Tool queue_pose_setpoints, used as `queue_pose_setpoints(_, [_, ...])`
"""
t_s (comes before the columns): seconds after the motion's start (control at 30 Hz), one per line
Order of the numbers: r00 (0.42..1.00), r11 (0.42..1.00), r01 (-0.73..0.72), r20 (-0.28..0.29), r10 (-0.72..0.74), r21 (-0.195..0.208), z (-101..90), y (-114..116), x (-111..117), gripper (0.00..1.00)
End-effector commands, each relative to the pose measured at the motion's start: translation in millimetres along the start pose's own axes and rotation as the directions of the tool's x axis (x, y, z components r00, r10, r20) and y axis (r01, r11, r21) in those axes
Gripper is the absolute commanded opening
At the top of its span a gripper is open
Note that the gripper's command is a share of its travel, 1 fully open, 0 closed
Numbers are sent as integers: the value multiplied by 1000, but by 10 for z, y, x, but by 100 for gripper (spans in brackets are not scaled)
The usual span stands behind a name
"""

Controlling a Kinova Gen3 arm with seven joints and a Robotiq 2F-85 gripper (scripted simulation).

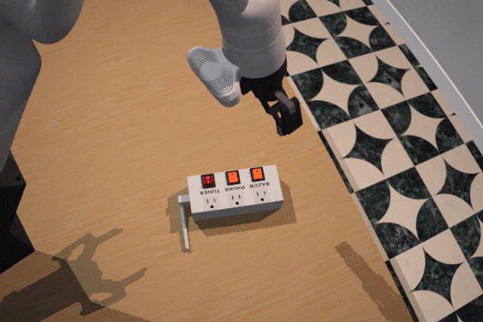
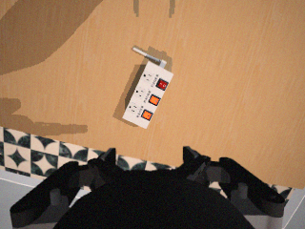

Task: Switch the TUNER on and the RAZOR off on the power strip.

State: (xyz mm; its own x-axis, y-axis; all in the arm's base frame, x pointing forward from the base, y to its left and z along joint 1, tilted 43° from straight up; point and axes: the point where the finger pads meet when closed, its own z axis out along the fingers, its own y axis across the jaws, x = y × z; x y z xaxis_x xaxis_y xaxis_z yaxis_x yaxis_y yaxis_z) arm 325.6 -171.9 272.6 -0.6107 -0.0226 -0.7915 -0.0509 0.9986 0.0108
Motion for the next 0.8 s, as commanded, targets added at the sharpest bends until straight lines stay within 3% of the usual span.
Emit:
queue_pose_setpoints(0.0, [1000, 1000, 12, 1, -12, -16, 37, 59, -17, 100])
queue_pose_setpoints(0.77, [997, 997, 69, -16, -69, -21, 159, 66, 32, 100])
